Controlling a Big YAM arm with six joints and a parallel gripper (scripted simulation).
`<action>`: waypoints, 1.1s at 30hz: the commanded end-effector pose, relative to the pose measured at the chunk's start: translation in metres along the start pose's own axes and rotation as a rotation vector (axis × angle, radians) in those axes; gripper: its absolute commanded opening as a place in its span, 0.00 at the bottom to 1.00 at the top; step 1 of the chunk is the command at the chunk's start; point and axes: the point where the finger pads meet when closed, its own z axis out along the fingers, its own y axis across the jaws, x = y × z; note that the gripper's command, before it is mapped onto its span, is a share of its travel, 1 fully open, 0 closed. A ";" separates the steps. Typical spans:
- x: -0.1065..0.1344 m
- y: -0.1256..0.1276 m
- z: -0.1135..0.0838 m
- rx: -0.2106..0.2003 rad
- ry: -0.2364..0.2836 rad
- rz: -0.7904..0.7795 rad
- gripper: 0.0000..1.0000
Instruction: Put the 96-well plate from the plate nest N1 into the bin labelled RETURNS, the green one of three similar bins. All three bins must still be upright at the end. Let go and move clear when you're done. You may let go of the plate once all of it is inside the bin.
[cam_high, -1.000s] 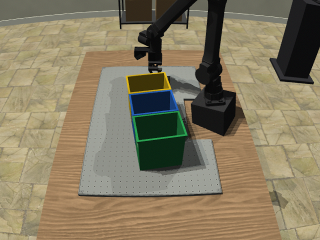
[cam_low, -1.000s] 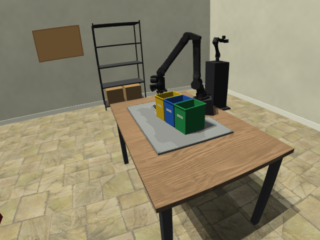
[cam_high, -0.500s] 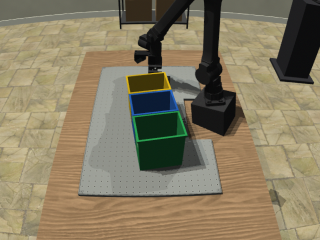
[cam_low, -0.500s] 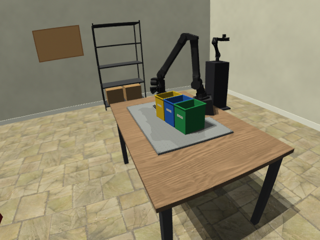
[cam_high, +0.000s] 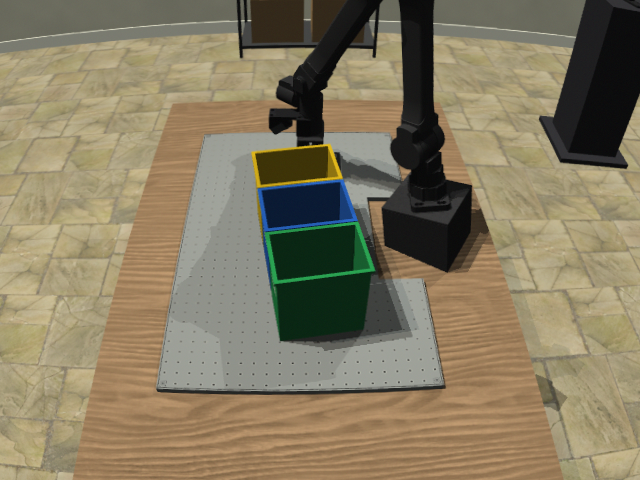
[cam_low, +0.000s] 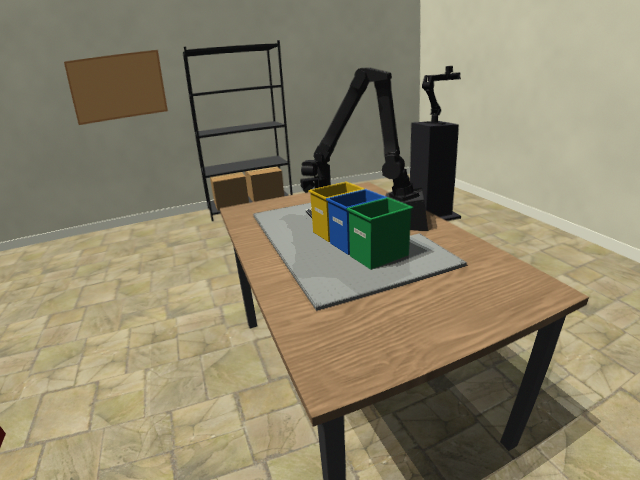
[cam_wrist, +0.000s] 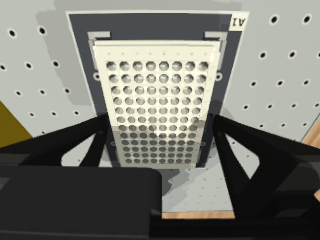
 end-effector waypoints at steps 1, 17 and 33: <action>0.000 0.006 0.012 -0.006 0.009 0.001 1.00; -0.001 0.004 0.013 -0.004 0.007 0.003 1.00; -0.001 0.004 0.013 -0.004 0.007 0.003 1.00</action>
